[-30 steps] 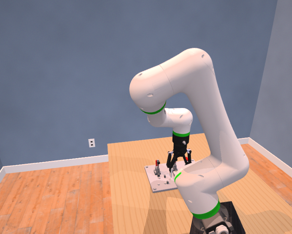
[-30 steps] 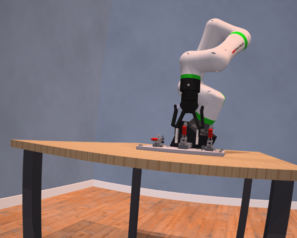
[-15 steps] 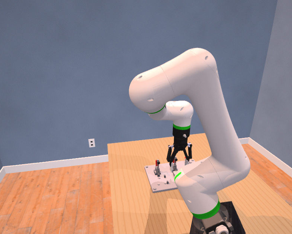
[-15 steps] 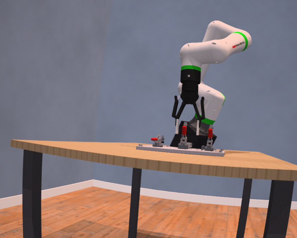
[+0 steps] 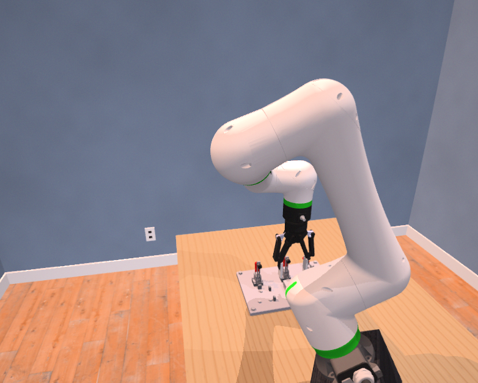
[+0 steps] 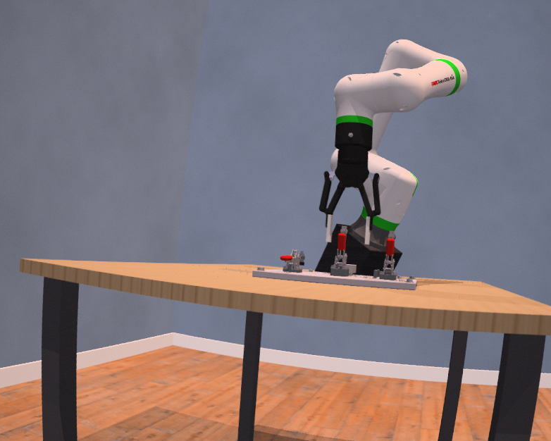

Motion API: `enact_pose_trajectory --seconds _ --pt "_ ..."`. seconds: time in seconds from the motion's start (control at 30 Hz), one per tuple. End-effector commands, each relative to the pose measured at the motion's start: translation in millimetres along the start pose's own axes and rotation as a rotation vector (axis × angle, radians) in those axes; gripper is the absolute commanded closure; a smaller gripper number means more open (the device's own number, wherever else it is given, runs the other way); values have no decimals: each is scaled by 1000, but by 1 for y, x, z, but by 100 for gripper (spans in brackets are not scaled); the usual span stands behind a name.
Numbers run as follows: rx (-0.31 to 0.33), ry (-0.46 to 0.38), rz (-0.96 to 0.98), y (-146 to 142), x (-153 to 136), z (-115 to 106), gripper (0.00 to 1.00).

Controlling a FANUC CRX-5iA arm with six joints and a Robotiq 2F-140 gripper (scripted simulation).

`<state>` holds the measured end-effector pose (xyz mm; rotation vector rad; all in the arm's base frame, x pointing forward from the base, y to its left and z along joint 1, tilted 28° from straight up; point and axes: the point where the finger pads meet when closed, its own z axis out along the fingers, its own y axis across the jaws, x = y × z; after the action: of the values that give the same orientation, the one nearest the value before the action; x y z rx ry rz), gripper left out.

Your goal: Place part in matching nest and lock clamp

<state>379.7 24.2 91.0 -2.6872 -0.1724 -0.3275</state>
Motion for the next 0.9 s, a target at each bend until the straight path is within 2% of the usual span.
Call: enact_pose_trajectory --seconds 0.0,0.3,0.33,0.5,0.73,0.8,0.87 --pt "0 0 0 0 0 0 42" --pt "0 0 0 0 0 0 42" --pt "0 0 0 0 0 0 72" --pt "0 0 0 0 0 -10 72" --pt "0 0 0 0 0 -56 72" --pt "0 0 0 0 0 -56 72" --pt "0 0 0 0 0 -71 72"
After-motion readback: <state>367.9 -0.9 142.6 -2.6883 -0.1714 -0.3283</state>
